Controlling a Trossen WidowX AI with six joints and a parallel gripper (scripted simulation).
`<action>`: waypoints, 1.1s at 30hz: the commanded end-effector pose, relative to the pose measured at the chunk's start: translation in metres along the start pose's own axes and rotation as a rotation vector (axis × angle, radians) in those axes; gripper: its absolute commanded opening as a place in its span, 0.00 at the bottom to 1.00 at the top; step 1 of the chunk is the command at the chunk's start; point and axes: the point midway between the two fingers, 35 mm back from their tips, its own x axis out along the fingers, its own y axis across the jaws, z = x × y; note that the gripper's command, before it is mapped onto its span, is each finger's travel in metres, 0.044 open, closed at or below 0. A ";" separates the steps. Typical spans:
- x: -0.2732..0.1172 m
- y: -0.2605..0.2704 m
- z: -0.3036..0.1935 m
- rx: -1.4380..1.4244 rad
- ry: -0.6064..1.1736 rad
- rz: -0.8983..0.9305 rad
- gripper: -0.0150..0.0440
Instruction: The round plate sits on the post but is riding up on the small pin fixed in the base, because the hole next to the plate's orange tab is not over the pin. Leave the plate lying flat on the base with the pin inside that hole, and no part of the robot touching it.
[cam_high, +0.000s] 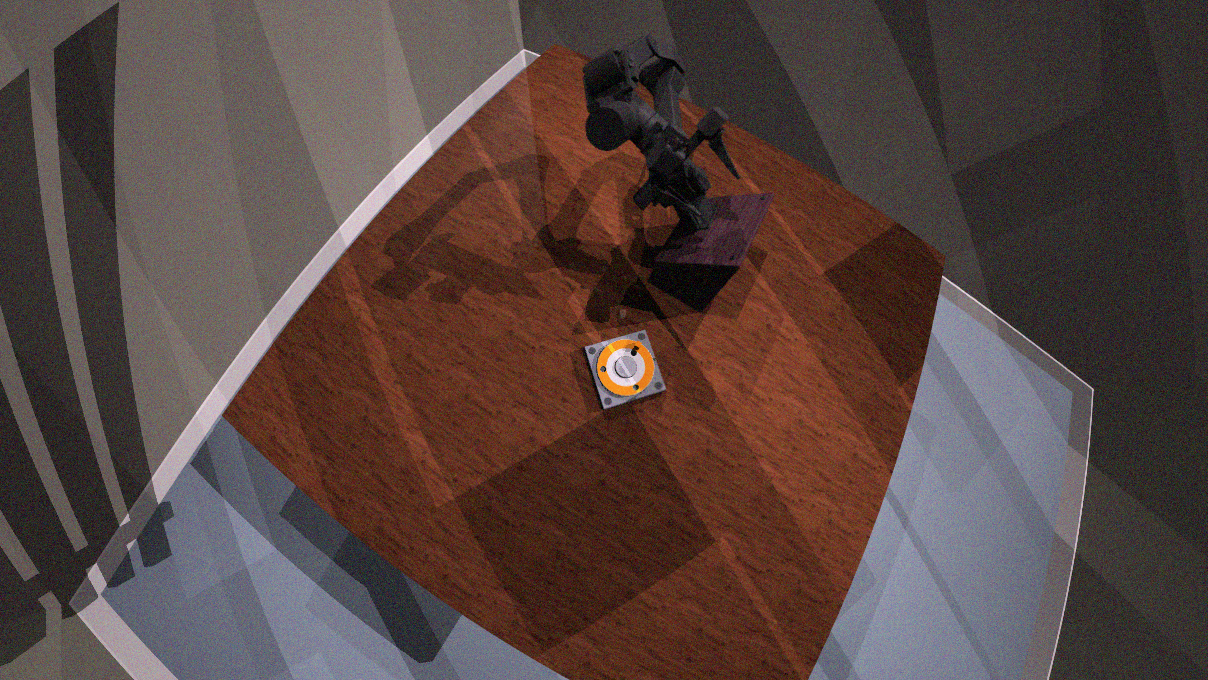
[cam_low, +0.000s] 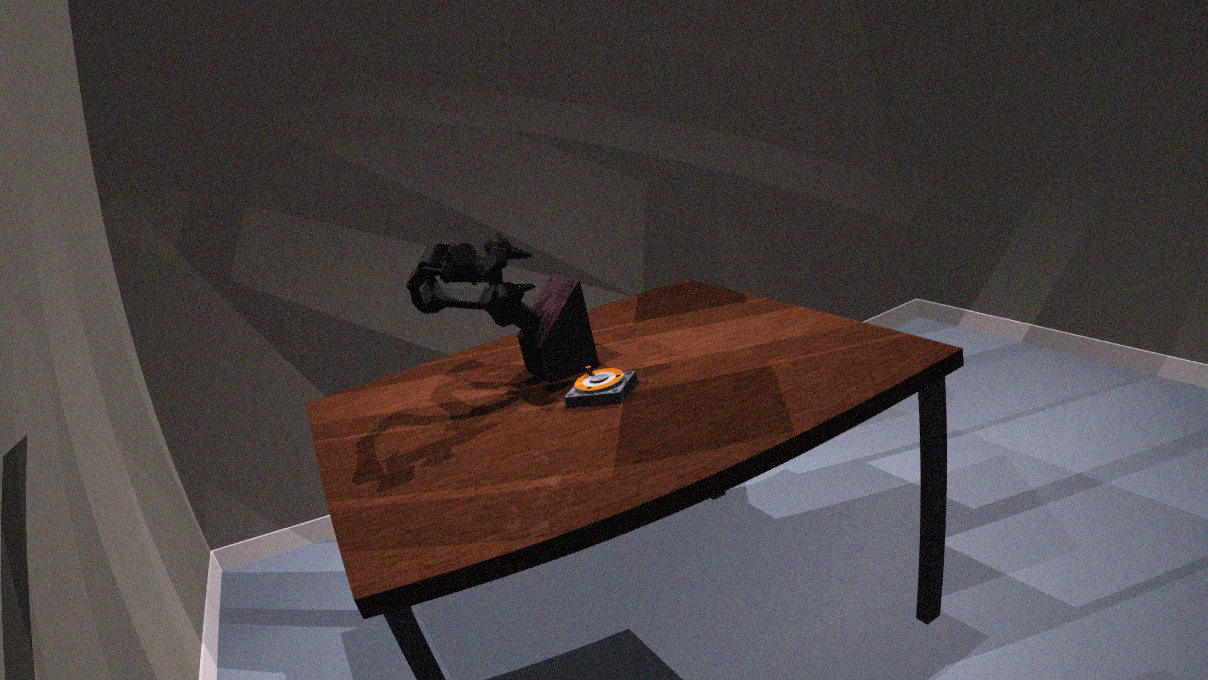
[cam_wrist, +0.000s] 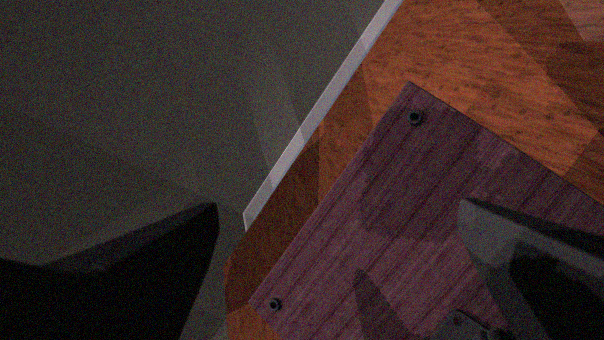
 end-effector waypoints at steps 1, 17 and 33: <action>0.000 -0.001 0.001 0.005 0.004 -0.006 0.89; 0.008 -0.092 0.056 0.332 0.281 -0.482 0.25; 0.052 -0.184 0.093 0.480 0.429 -0.993 0.25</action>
